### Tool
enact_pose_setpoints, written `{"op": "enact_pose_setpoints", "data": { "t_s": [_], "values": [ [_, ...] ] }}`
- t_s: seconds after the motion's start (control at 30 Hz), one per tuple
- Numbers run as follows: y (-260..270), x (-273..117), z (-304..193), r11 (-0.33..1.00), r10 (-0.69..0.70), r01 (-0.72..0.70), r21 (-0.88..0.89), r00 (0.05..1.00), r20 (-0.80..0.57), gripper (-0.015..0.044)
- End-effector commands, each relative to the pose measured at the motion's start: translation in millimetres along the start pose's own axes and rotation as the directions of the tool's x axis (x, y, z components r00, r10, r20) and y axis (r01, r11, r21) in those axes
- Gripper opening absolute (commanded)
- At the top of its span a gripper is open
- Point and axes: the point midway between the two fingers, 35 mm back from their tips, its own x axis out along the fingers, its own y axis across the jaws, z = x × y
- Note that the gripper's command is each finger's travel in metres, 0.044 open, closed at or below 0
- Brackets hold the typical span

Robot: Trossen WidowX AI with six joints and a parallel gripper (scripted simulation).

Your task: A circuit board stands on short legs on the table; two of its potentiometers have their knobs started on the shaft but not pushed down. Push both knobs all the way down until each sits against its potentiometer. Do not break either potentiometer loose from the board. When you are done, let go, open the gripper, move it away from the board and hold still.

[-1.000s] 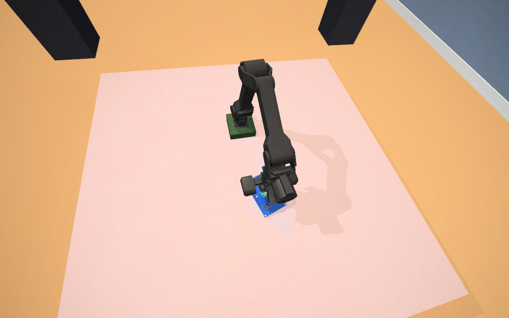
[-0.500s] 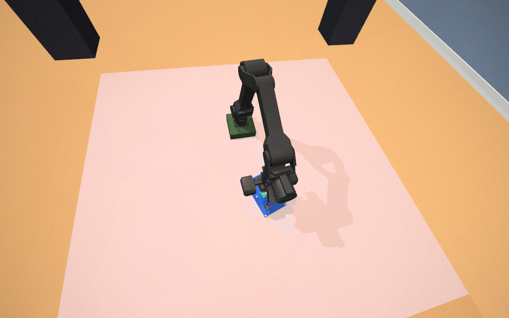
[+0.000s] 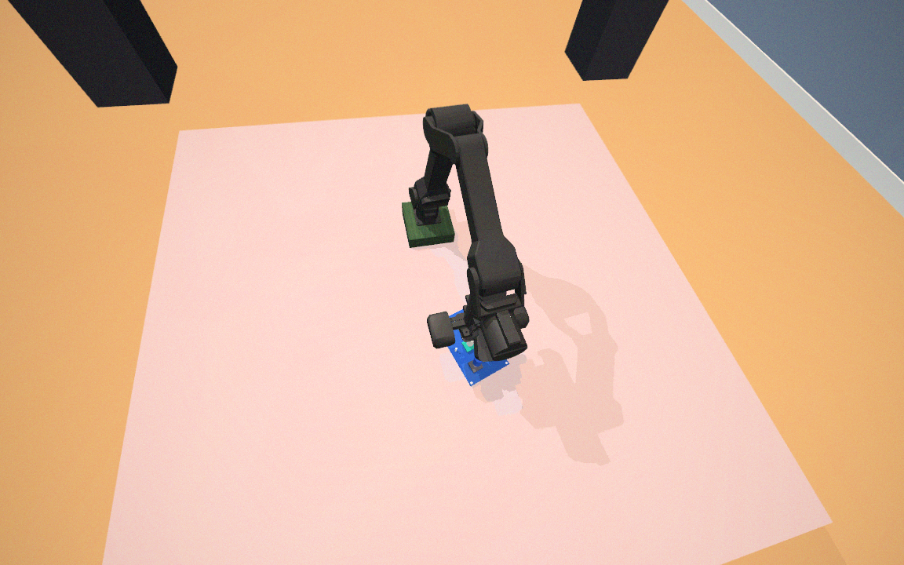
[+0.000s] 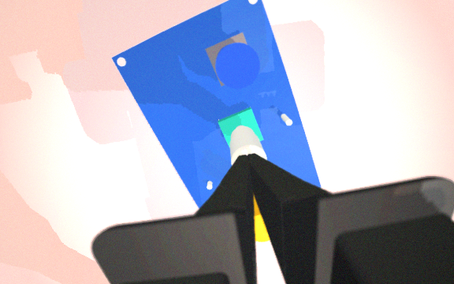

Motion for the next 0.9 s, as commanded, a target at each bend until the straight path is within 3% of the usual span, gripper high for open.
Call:
{"op": "enact_pose_setpoints", "data": {
  "t_s": [0.0, 0.87],
  "values": [
    [-0.7, 10.3, 1.7, 1.0, -0.004, 0.004, 0.003, 1.0, -0.008, 0.0],
    [-0.7, 14.3, 1.7, 1.0, -0.004, 0.004, 0.003, 1.0, -0.008, 0.0]
  ]
}}
